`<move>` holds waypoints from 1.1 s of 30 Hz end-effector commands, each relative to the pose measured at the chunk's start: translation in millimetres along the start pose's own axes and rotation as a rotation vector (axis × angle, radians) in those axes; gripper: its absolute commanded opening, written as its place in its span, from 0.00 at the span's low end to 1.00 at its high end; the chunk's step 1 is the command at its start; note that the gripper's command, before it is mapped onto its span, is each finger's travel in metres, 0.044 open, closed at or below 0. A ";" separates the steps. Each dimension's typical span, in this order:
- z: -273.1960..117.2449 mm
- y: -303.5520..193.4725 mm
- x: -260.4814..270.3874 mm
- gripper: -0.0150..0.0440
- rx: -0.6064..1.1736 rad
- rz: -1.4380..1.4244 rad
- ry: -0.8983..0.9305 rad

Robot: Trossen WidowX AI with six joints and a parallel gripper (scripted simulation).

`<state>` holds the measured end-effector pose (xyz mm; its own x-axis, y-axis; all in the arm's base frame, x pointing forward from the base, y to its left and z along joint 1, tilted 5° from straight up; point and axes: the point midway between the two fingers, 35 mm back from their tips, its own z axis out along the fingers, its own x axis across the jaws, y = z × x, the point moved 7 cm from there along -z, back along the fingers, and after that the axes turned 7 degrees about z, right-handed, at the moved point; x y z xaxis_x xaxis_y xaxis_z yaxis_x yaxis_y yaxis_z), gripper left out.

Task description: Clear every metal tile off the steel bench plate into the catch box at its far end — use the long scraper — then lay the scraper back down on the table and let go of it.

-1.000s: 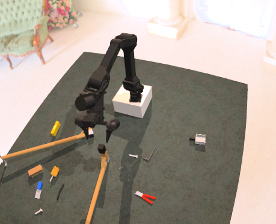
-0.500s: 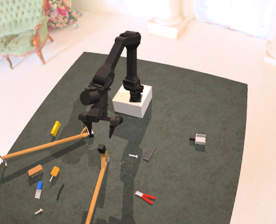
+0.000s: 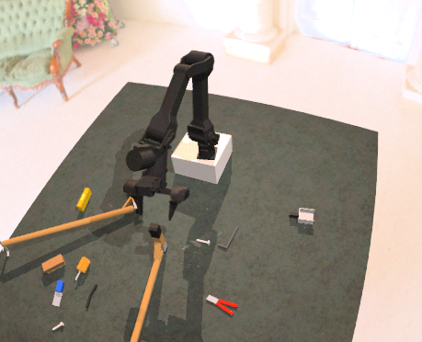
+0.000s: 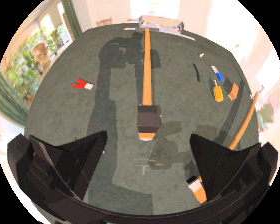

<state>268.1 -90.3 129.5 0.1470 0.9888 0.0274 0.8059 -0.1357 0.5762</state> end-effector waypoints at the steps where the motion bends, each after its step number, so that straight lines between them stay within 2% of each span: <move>1: 5.6 -2.8 0.0 1.00 0.006 -0.004 0.007; 33: 57.1 -0.9 -0.5 1.00 0.004 -0.004 0.007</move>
<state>296.0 -93.8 88.4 0.1342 0.9904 0.0319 0.8069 -0.1279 0.5767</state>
